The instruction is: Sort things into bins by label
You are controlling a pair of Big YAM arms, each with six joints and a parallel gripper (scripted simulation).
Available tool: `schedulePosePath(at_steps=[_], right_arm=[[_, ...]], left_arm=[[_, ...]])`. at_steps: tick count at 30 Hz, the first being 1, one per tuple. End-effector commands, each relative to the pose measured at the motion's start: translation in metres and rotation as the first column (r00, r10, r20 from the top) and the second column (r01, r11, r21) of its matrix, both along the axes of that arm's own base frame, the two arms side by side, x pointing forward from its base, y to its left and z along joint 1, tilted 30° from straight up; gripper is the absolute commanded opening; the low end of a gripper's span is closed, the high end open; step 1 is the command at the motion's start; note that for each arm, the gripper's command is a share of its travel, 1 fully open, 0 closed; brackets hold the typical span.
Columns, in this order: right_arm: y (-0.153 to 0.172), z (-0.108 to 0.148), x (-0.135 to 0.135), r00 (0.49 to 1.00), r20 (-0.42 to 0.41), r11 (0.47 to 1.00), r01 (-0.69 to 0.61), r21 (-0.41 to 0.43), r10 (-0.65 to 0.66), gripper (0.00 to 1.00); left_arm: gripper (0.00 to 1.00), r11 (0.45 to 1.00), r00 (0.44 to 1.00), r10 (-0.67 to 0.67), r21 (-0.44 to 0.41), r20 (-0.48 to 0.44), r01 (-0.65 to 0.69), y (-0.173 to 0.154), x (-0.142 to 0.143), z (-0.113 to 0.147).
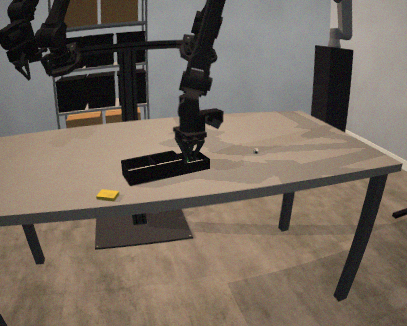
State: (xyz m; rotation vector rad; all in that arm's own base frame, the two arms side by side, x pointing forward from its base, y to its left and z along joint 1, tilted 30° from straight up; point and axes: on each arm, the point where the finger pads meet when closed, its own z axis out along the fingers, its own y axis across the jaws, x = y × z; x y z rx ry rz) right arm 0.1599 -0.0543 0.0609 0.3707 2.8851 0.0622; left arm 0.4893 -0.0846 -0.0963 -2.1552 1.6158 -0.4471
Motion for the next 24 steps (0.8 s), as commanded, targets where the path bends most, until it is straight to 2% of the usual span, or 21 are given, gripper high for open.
schedulePosePath(at_steps=[1, 16, 17, 24], right_arm=[[-0.003, 0.002, 0.002, 1.000, 0.023, 1.000, 0.016, -0.007, -0.016, 1.00], [-0.003, 0.002, 0.002, 1.000, 0.023, 1.000, 0.016, -0.007, -0.016, 1.00], [-0.003, 0.002, 0.002, 1.000, 0.023, 1.000, 0.016, -0.007, -0.016, 1.00], [-0.003, 0.002, 0.002, 1.000, 0.023, 1.000, 0.016, -0.007, -0.016, 1.00]], left_arm=[[0.30, 1.000, 1.000, -0.008, 0.001, 0.007, 0.008, -0.001, 0.003, 0.003], [0.30, 1.000, 1.000, -0.008, 0.001, 0.007, 0.008, -0.001, 0.003, 0.004], [0.30, 1.000, 1.000, -0.016, 0.003, 0.015, 0.016, -0.001, 0.005, 0.013], [0.30, 0.999, 0.999, -0.031, 0.007, 0.006, 0.031, -0.008, -0.004, 0.016]])
